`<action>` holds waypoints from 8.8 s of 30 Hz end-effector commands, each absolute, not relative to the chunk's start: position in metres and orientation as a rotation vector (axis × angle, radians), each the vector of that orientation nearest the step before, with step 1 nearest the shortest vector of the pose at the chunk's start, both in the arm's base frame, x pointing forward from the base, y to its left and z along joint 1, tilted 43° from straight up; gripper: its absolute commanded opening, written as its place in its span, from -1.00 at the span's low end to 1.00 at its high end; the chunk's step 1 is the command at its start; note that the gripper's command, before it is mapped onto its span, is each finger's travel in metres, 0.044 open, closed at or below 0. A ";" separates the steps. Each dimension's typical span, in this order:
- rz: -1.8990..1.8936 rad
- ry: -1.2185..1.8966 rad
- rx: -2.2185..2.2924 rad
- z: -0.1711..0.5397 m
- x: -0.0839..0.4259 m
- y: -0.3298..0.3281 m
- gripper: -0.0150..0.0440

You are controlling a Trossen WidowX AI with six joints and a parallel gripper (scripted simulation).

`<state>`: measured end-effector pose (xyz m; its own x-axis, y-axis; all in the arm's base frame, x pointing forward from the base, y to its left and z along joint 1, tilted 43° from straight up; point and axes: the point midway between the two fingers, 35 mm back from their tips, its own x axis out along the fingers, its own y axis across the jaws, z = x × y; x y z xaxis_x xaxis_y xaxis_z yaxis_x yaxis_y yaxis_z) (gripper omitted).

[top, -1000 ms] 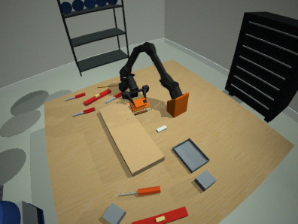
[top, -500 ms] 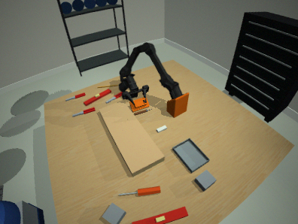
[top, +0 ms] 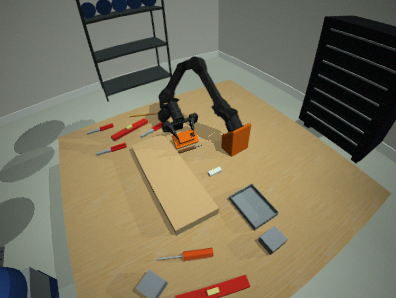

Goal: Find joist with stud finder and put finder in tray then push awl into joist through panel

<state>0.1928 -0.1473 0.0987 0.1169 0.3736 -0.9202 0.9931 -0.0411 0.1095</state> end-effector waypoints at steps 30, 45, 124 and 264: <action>-0.941 1.372 1.550 0.099 0.193 -0.151 0.79; -0.941 1.372 1.550 0.099 0.193 -0.151 0.79; -0.941 1.372 1.550 0.100 0.192 -0.154 0.79; -0.577 1.117 -0.562 0.086 0.194 -0.159 1.00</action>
